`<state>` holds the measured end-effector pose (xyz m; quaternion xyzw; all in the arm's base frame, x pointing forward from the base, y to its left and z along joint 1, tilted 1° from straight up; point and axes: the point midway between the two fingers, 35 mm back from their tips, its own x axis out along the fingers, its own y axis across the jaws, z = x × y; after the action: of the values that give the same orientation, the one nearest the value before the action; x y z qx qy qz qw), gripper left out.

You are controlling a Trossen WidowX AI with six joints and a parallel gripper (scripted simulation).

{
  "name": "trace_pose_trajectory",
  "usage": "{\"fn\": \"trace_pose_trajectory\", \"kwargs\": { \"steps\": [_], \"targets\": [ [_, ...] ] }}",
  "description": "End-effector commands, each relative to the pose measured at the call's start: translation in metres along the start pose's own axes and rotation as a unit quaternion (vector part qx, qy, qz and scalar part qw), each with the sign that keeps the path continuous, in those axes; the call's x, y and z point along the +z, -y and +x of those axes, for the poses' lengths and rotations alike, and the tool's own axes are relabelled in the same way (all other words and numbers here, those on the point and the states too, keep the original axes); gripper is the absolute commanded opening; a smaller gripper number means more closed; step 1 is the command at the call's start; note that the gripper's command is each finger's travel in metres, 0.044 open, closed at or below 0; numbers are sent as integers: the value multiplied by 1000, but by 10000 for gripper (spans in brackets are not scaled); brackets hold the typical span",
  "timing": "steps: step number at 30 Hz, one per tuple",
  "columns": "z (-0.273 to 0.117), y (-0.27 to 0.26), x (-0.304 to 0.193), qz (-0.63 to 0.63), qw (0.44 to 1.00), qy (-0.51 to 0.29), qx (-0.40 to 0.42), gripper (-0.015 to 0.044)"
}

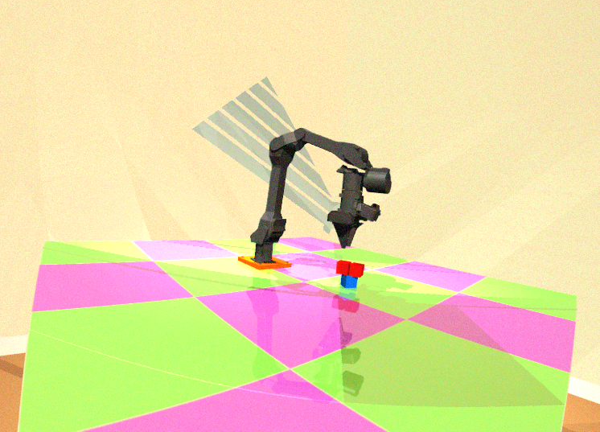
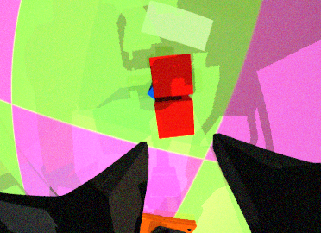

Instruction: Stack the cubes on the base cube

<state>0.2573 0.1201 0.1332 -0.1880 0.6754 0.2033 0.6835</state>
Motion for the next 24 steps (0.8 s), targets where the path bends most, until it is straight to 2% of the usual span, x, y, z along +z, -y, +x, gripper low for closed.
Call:
{"fn": "trace_pose_trajectory", "kwargs": {
  "steps": [1, 6, 13, 14, 18, 24],
  "targets": [
    [-8, 0, 1, -2, 1000, 3, 0, 205],
    [-11, 0, 1, -2, 1000, 3, 0, 205],
    [-18, 0, 0, 0, 1000, 1, 0, 389],
    [-18, 0, 0, 0, 1000, 1, 0, 400],
    [-16, -19, 6, 1, 1000, -1, 1, 400],
    [-19, -104, 19, 1, 1000, 0, 4, 400]
  ]
}}
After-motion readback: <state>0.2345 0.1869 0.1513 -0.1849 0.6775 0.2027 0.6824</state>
